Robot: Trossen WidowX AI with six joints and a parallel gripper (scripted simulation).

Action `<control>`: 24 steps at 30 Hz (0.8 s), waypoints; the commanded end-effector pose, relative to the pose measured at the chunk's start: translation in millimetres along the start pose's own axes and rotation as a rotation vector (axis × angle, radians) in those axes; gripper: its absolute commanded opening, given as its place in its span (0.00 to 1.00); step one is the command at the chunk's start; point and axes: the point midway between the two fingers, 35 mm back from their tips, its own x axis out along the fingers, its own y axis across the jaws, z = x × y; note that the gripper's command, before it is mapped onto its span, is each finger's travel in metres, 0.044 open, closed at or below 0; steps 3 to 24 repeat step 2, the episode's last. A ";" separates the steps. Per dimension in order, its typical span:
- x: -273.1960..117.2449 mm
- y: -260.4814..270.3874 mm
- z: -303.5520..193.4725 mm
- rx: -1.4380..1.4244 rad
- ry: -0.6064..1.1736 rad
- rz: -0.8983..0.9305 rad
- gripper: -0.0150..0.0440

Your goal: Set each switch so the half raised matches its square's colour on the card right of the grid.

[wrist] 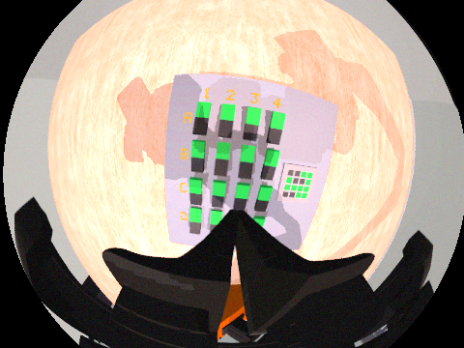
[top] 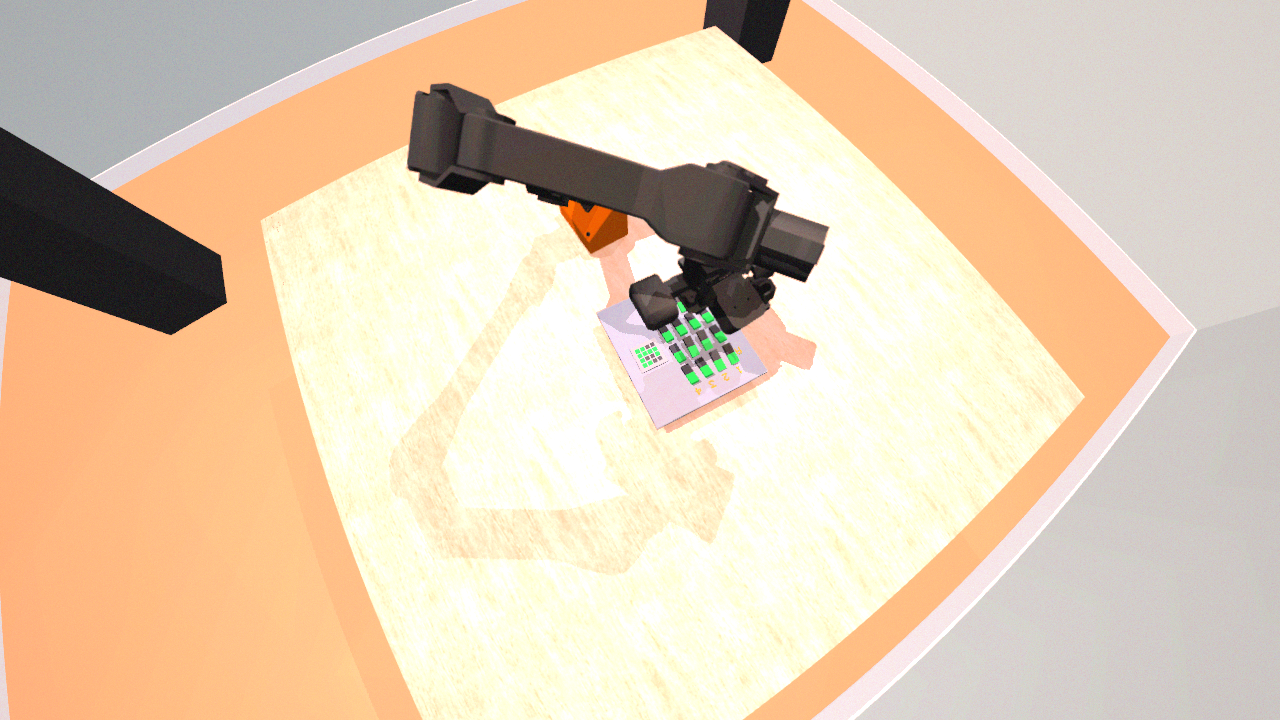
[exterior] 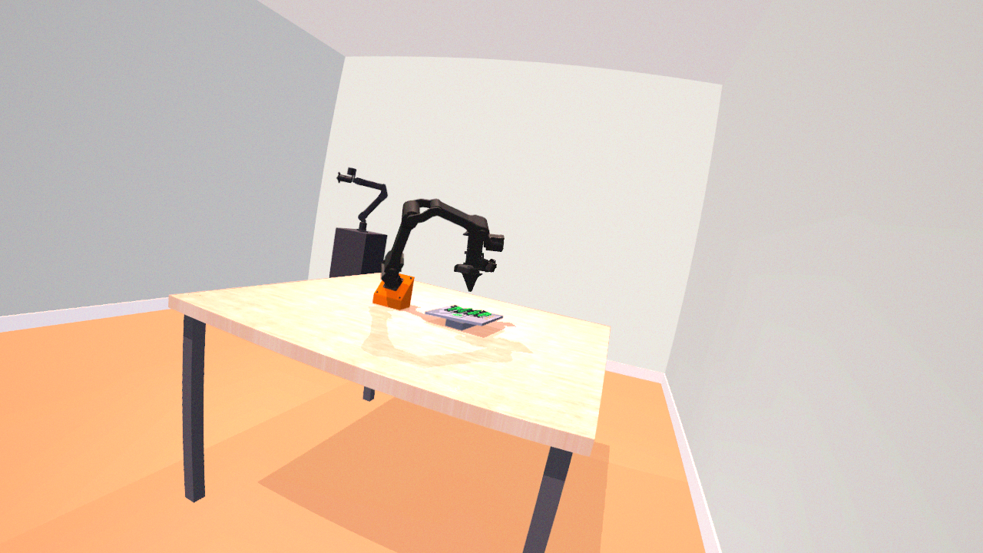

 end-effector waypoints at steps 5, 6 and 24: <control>0.8 1.1 -0.1 0.000 0.005 0.000 0.25; 0.8 1.1 -0.1 0.000 0.005 0.000 0.25; 0.8 1.1 -0.1 0.000 0.005 0.000 0.25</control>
